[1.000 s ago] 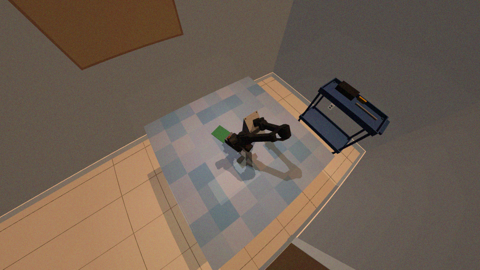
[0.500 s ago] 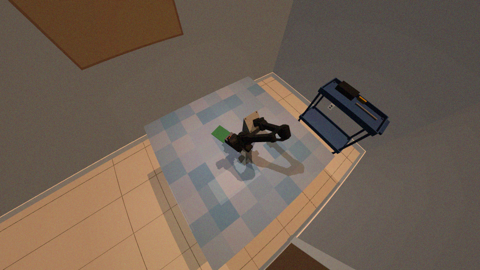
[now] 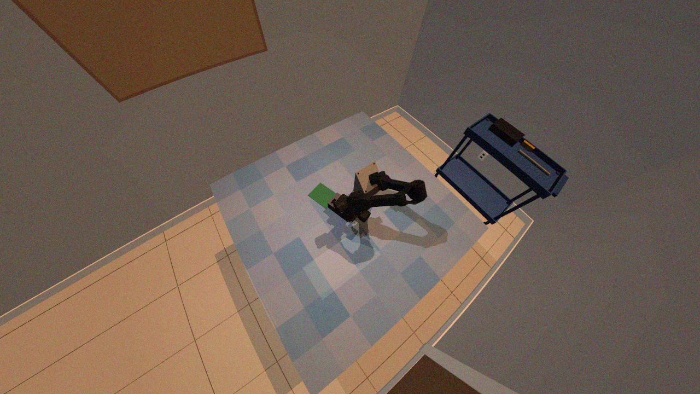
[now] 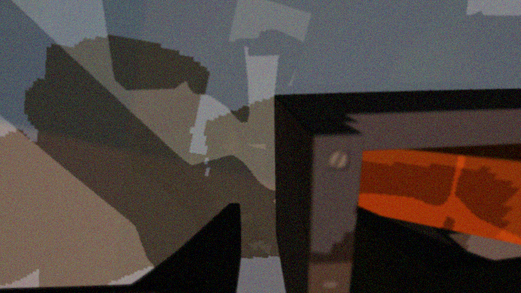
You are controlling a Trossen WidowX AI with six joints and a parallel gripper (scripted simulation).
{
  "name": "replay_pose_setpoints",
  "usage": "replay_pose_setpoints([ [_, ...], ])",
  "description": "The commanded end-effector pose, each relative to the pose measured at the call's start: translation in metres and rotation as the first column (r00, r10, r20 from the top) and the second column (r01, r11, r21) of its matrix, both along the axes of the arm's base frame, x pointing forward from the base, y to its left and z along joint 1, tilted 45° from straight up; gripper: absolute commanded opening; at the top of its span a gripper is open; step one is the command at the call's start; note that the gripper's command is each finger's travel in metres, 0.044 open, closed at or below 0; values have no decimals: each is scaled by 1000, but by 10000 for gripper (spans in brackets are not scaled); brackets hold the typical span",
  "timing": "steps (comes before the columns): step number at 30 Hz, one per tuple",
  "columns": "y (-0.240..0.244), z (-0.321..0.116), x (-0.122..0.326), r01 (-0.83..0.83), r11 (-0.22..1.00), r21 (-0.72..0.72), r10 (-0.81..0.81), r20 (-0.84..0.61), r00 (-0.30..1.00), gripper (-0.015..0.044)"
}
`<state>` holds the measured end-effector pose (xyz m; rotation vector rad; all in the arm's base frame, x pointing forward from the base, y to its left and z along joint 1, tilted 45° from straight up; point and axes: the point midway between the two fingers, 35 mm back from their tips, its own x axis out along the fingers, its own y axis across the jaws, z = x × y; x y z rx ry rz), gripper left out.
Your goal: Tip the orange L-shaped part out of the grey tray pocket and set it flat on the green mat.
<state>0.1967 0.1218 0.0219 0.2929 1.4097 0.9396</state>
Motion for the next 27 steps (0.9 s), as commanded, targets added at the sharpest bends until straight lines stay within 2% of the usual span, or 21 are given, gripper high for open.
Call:
replay_pose_setpoints([
  [1,-13,10,7,3,1000,-12,-2,9,1000,180],
  [8,-72,57,15,1,1000,-8,0,6,1000,180],
  [27,-71,57,17,11,1000,-6,-11,8,1000,180],
])
